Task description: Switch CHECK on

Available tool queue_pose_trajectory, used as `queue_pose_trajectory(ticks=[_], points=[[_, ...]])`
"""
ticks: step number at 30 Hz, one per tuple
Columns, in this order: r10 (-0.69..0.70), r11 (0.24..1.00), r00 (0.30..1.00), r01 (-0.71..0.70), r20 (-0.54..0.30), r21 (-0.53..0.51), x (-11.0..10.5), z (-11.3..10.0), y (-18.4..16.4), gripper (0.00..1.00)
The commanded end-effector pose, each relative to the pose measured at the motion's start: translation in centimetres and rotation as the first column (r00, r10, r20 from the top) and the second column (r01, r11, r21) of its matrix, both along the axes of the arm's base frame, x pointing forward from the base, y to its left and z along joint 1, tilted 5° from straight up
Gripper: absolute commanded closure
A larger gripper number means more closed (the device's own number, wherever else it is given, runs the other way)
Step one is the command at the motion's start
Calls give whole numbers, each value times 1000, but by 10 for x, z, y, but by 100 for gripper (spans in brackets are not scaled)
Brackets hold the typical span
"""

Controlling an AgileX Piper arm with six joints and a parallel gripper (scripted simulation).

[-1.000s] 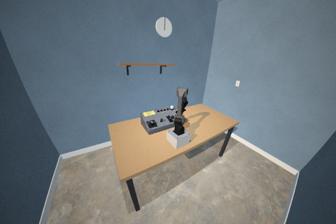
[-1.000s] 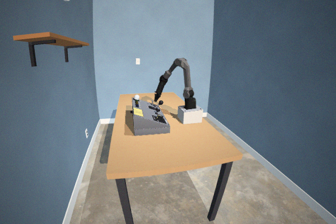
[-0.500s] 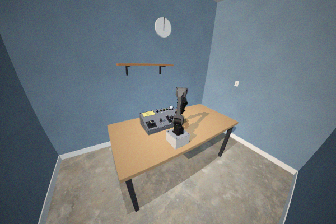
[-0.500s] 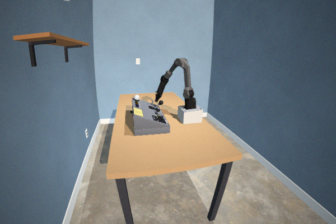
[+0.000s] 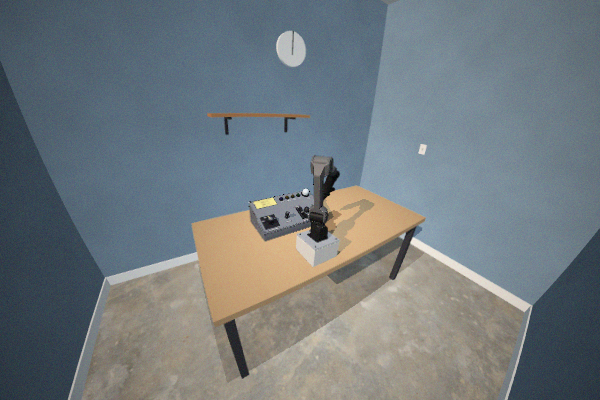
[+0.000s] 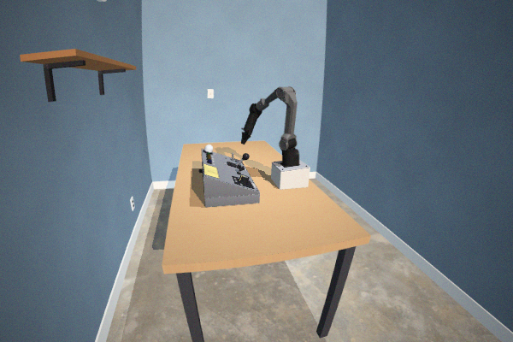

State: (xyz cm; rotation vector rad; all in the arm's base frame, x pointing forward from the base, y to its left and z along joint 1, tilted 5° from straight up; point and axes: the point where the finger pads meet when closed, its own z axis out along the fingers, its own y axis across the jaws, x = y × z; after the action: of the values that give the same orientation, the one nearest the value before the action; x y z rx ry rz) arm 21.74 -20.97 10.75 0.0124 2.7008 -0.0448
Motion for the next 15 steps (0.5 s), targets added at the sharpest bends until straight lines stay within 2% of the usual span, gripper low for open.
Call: queue_pose_trajectory(ticks=[1,3,5,9,14,15], points=[[-1,1000,1000,1,1,-2,-6,13,0,100],[-1,1000,1000,1,1,-2,-11,23,0,100],[-1,1000,1000,1,1,-2,-11,23,0,100],[-1,1000,1000,1,1,-2,-17,37,1,100],[-1,1000,1000,1,1,-2,-19,40,1,100],[-1,1000,1000,1,1,-2,-19,40,1,0]])
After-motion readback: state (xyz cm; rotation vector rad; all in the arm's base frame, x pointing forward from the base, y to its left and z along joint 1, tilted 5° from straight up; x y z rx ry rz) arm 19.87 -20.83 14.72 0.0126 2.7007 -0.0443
